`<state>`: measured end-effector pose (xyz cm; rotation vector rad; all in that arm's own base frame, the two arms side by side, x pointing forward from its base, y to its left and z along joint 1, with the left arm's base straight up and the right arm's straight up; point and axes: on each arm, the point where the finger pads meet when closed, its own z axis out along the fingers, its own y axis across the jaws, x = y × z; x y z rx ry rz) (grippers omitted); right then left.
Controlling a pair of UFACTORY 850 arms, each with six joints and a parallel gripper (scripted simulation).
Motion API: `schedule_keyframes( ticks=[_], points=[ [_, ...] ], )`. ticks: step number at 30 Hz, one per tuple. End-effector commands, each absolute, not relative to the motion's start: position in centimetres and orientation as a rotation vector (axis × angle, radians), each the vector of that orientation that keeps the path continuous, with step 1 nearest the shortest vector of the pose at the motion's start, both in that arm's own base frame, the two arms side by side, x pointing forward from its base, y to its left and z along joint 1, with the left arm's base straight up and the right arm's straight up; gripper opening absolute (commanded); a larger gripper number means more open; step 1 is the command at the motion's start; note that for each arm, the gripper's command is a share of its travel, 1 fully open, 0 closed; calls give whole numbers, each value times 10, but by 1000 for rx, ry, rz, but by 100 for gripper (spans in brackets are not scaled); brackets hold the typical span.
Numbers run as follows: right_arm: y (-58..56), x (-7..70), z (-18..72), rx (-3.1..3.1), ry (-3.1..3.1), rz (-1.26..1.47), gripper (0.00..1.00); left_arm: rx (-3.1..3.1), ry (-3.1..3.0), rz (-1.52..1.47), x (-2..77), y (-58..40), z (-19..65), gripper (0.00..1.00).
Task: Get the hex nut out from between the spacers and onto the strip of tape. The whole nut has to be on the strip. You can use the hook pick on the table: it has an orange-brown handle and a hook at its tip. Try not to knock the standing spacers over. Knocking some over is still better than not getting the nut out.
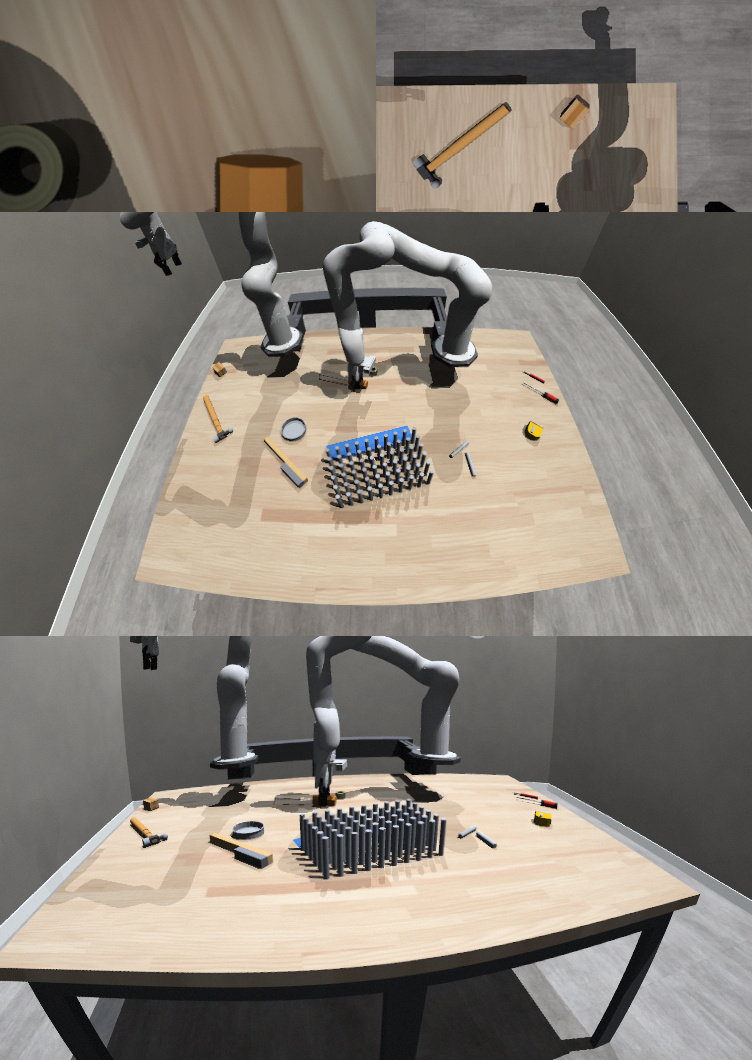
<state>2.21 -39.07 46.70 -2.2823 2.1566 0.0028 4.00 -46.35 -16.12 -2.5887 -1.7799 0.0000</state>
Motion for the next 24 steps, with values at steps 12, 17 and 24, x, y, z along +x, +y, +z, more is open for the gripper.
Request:
schedule_keyframes(
  ticks=[12, 17, 24],
  points=[
    [-391, 22, 468, -2283, 2158, 0, 100, -2590, -1780, 1, 40, -464, -160, 0],
    [-391, 22, 468, -2283, 2158, 0, 100, -2590, -1780, 1, 40, -464, -155, 0],
    [-391, 22, 468, -2283, 2158, 0, 100, -2590, -1781, 1, 40, -464, -143, 0]
  ],
)
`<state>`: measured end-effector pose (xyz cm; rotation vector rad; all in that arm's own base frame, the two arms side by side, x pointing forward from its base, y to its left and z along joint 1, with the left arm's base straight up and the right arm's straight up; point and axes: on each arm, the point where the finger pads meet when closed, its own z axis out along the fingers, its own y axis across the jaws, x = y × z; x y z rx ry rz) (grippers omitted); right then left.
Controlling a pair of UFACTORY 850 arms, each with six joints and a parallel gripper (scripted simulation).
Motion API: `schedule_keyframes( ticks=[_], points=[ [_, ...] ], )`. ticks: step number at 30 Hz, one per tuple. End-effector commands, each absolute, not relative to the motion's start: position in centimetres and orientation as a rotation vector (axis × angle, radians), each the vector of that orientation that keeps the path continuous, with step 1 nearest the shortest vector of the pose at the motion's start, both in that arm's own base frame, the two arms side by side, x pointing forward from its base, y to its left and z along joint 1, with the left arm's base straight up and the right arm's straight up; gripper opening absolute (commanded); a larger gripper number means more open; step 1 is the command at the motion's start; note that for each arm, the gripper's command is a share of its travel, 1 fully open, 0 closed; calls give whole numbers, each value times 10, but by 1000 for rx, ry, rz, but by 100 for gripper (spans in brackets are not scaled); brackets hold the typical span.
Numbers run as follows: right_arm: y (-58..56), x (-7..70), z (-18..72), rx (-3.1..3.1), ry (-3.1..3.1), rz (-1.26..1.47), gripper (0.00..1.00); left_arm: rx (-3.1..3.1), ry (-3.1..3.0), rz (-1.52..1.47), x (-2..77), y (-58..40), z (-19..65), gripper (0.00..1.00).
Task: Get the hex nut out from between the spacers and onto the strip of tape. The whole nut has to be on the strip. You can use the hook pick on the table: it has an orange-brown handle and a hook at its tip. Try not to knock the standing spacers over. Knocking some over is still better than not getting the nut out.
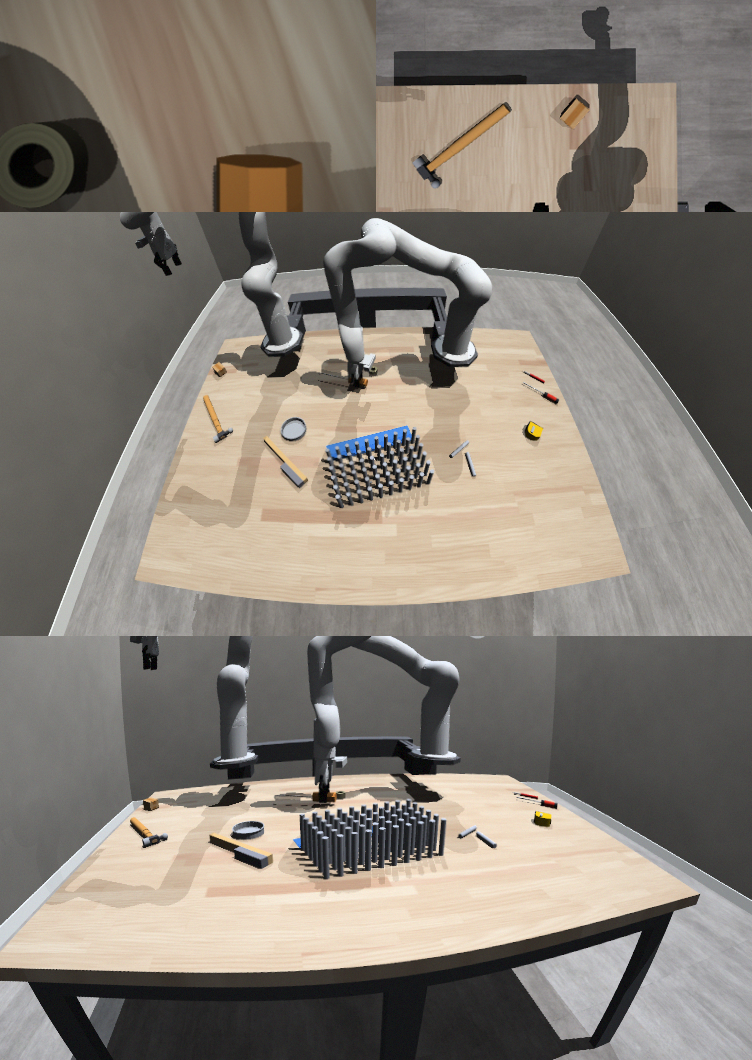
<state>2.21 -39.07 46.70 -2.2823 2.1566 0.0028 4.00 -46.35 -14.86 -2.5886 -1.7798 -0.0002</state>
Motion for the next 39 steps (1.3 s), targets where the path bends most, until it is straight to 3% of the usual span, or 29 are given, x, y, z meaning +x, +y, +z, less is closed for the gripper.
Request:
schedule_keyframes(
  ticks=[1, 39],
  points=[
    [-391, 22, 468, -2283, 2158, 0, 100, -2590, -1781, 1, 40, -464, -143, 0],
    [-391, 22, 468, -2283, 2158, 0, 100, -2590, -1781, 1, 40, -464, -16, 0]
  ],
)
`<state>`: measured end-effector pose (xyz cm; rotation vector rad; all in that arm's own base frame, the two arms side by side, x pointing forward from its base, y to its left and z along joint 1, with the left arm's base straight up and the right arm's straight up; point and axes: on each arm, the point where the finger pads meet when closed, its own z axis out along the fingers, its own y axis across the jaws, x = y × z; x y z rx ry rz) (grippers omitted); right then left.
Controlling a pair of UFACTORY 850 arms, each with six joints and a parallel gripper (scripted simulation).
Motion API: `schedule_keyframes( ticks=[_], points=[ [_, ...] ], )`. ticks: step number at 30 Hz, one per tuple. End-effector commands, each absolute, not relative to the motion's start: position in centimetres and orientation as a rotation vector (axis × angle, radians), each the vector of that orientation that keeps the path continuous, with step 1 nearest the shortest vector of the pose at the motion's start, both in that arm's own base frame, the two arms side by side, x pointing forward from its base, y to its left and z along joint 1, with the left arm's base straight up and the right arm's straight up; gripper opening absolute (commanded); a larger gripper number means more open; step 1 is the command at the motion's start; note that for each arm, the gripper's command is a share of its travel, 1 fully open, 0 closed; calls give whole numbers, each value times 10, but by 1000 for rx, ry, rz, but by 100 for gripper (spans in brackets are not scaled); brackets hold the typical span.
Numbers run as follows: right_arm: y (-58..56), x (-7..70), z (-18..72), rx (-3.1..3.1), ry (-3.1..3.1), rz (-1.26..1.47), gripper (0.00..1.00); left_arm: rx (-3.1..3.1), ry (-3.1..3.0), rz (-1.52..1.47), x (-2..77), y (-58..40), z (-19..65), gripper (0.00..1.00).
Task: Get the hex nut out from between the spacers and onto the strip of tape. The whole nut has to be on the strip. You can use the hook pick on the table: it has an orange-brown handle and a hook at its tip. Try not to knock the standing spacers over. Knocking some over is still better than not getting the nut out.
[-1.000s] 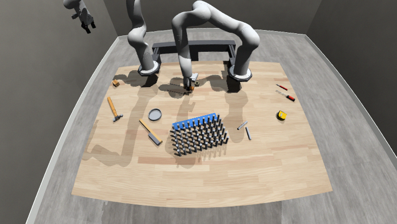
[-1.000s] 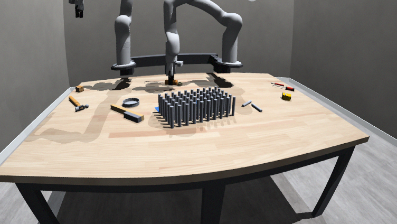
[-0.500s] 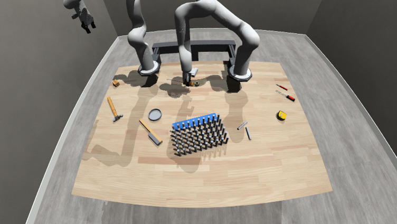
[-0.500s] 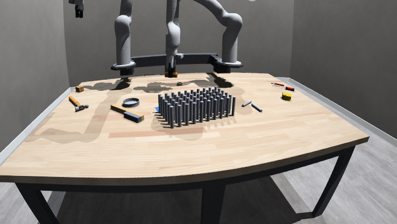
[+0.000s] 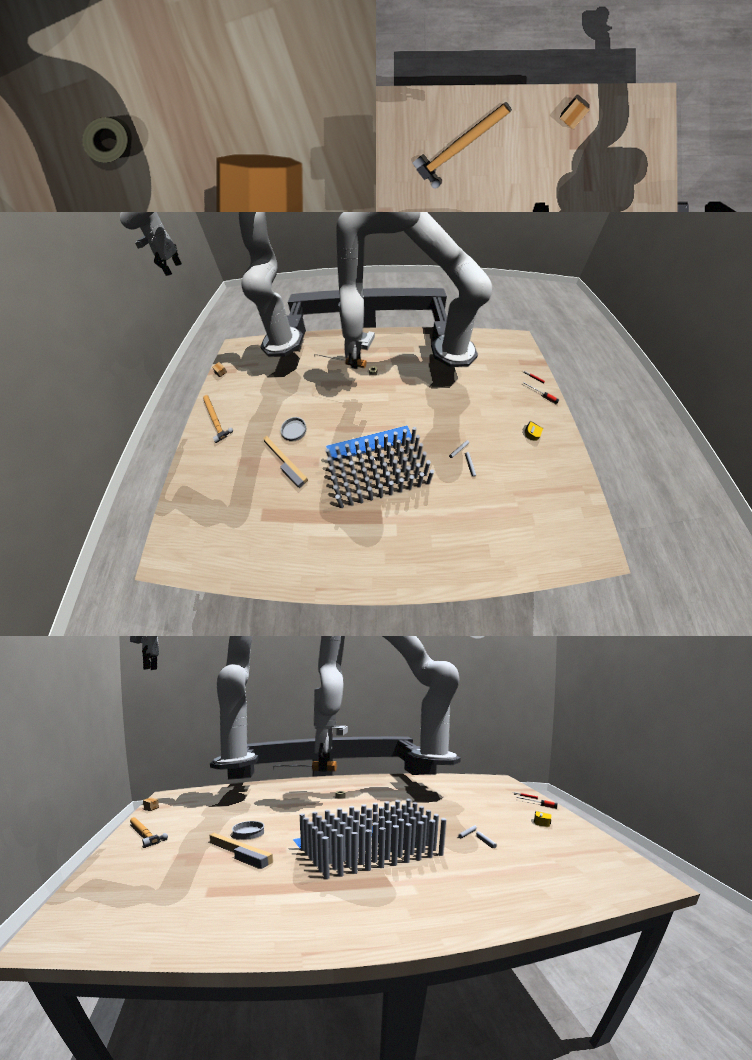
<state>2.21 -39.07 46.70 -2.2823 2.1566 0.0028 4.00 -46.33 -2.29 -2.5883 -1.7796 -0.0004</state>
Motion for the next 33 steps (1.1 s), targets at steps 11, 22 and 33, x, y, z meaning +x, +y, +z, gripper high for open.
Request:
schedule_keyframes(
  ticks=[11, 22, 33],
  points=[
    [-391, 22, 468, -2283, 2158, 0, 100, -2590, -1781, 1, 40, -464, -11, 0],
    [-391, 22, 468, -2283, 2158, 0, 100, -2590, -1781, 1, 40, -464, -11, 0],
    [-391, 22, 468, -2283, 2158, 0, 100, -2579, -1796, 1, 41, -464, -11, 0]
  ],
)
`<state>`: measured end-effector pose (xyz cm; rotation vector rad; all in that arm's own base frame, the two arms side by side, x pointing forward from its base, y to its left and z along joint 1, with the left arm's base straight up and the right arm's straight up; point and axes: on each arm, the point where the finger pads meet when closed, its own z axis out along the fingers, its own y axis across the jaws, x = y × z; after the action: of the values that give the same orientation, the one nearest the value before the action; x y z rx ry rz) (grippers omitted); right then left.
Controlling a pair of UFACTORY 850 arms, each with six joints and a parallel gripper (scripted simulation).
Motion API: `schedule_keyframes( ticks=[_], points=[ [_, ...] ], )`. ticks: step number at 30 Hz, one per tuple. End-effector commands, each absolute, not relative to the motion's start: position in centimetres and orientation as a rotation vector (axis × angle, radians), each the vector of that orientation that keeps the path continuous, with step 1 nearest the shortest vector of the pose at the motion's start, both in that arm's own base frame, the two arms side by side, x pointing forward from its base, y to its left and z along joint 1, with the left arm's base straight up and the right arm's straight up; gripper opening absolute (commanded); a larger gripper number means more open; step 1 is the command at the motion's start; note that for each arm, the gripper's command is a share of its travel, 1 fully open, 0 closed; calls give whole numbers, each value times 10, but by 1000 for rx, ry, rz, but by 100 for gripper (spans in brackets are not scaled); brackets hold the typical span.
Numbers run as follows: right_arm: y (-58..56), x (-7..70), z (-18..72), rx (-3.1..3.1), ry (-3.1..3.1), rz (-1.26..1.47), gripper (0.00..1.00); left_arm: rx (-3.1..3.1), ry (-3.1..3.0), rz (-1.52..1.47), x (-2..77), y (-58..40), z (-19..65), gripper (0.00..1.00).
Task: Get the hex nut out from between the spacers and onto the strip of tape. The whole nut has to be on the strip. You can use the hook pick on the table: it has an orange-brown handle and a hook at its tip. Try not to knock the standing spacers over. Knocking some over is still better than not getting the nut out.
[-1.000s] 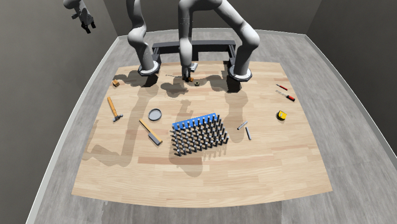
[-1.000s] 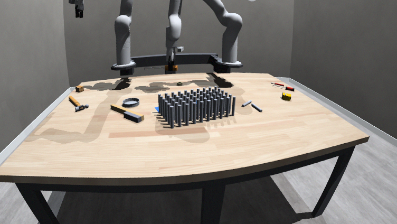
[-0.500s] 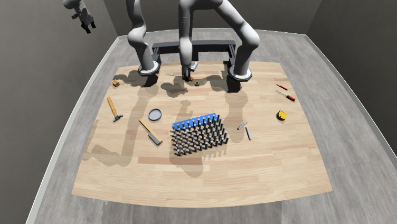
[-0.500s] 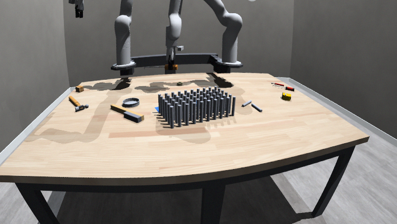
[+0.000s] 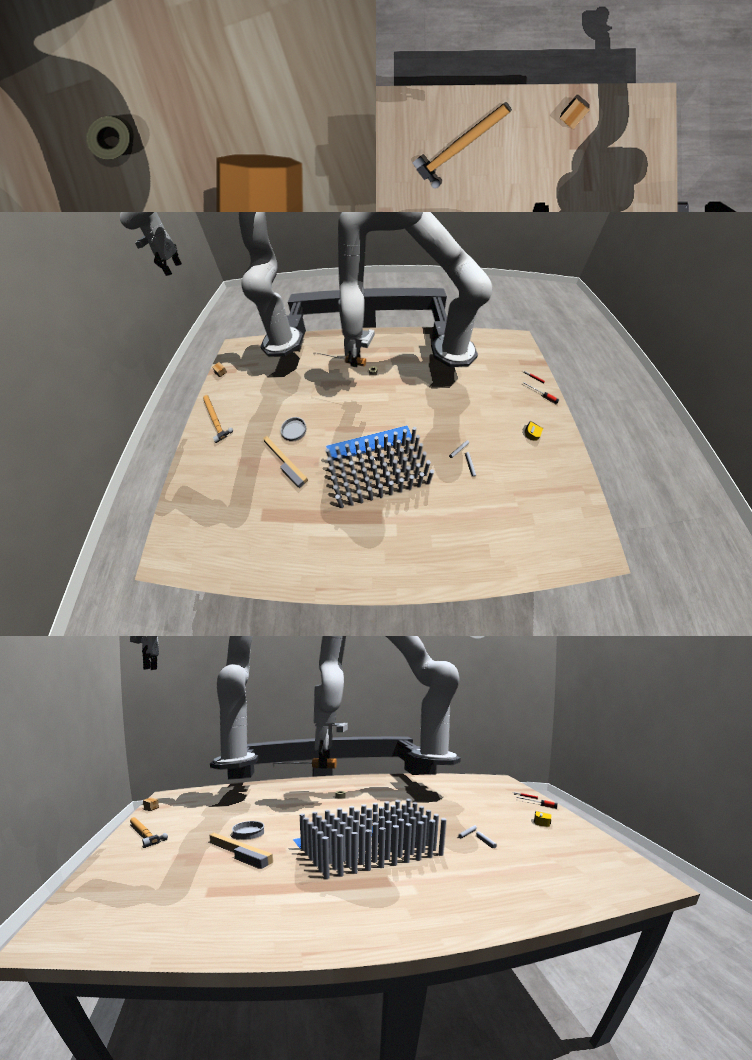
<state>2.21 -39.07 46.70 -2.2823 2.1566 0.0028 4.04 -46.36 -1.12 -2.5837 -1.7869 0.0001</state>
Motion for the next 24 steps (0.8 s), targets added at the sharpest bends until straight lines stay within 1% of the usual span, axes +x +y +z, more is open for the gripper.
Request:
schedule_keyframes(
  ticks=[1, 14, 24],
  points=[
    [-391, 22, 468, -2283, 2158, 0, 100, -2575, -1801, 1, 41, -465, -11, 0],
    [-391, 22, 468, -2283, 2158, 0, 100, -2488, -1918, 3, 48, -466, -11, 0],
    [-391, 22, 468, -2283, 2158, 0, 100, -2308, -2131, 5, 61, -469, -11, 0]
  ],
)
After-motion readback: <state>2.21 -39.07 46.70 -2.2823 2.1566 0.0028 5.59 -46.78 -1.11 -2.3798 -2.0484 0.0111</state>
